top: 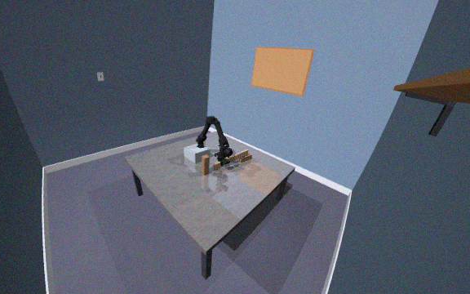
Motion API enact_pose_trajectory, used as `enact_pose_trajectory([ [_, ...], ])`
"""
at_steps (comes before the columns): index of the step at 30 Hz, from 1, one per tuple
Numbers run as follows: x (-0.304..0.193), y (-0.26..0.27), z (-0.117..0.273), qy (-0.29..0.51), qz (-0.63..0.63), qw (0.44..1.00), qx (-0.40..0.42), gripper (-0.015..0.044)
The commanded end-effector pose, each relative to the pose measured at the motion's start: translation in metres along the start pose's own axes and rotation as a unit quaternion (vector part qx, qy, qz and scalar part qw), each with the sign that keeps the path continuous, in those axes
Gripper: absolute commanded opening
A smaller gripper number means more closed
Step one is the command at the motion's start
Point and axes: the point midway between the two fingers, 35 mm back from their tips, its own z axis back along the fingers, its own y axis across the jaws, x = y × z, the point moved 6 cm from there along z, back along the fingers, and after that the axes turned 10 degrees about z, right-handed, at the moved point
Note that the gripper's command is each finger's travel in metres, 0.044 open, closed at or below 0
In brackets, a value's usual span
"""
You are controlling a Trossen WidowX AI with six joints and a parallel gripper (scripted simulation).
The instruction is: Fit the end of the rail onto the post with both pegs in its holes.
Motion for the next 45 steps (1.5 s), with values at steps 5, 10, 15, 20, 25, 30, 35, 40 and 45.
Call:
enact_pose_trajectory([
  [5, 0.000, -0.003, 0.007, -0.002, 0.002, 1.000, -0.004, 0.0000],
  [10, 0.000, -0.004, 0.009, -0.002, 0.002, 1.000, -0.004, 0.0000],
  [15, 0.000, -0.004, 0.012, -0.002, 0.002, 1.000, -0.004, 0.0000],
  [20, 0.000, -0.005, 0.014, -0.002, 0.002, 1.000, -0.004, 0.0000],
  [25, 0.000, -0.005, 0.017, -0.002, 0.002, 1.000, -0.005, 0.0000],
  [30, 0.000, -0.006, 0.020, -0.002, 0.002, 1.000, -0.005, 0.0000],
  [35, 0.000, -0.006, 0.022, -0.002, 0.002, 1.000, -0.005, 0.0000],
  [40, 0.000, -0.006, 0.025, -0.002, 0.002, 1.000, -0.005, 0.0000],
  [45, 0.000, -0.006, 0.027, -0.002, 0.002, 1.000, -0.005, 0.0000],
])
